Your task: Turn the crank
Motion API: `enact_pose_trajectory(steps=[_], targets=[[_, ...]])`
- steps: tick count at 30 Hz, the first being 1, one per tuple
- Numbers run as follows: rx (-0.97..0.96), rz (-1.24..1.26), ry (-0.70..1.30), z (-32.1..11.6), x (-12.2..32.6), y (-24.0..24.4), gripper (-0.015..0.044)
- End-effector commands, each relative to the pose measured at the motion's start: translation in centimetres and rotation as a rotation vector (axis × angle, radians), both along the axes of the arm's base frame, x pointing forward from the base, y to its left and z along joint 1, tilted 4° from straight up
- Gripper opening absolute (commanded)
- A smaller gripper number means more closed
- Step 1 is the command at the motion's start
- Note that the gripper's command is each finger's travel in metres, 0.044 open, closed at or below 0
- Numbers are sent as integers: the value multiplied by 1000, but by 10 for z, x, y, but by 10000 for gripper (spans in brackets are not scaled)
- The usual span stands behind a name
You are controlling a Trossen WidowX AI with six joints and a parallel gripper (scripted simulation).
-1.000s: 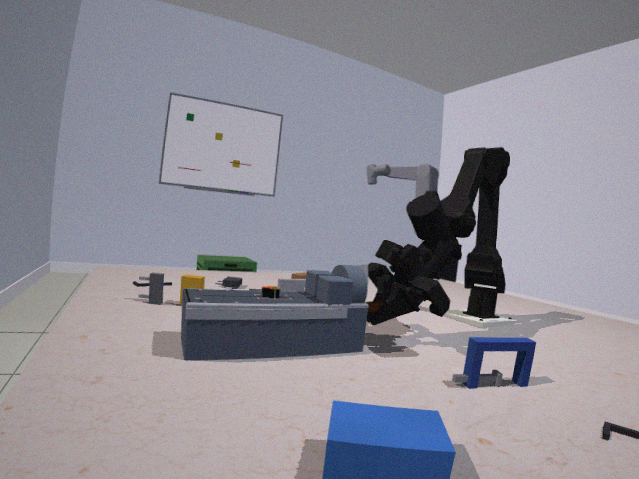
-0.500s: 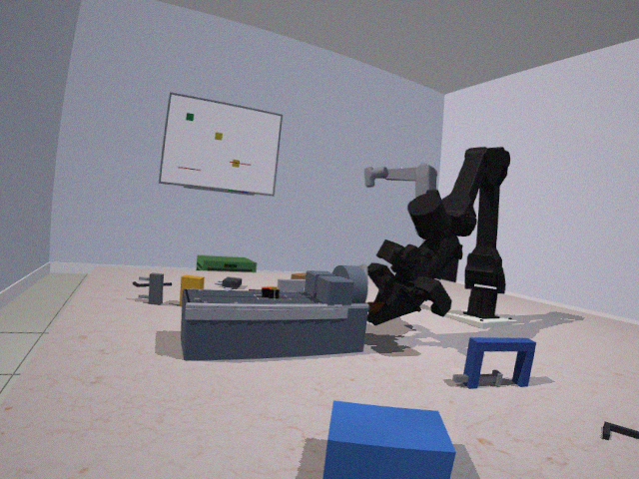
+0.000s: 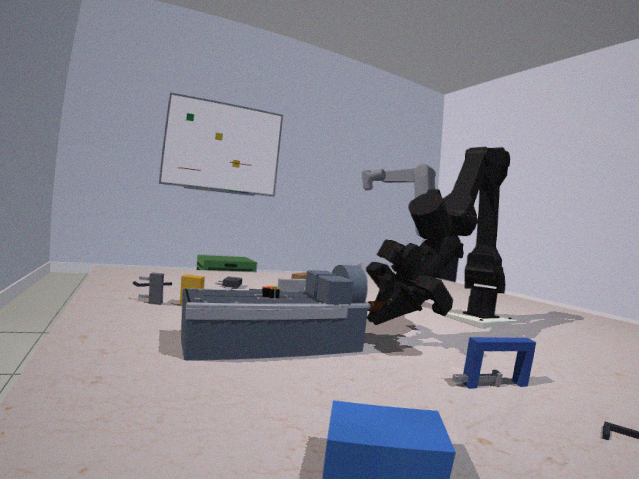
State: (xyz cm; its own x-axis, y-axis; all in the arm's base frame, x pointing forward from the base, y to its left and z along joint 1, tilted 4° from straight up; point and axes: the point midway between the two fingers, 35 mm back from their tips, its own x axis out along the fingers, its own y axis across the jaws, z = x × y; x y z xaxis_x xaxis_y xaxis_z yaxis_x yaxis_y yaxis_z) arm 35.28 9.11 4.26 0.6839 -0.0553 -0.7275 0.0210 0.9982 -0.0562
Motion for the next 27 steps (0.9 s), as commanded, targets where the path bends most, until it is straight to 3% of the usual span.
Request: enact_pose_trajectory(steps=[1, 27], targets=[[12, 19, -7, 4, 0, 9, 0], [13, 19, -7, 12, 0, 15, 0]])
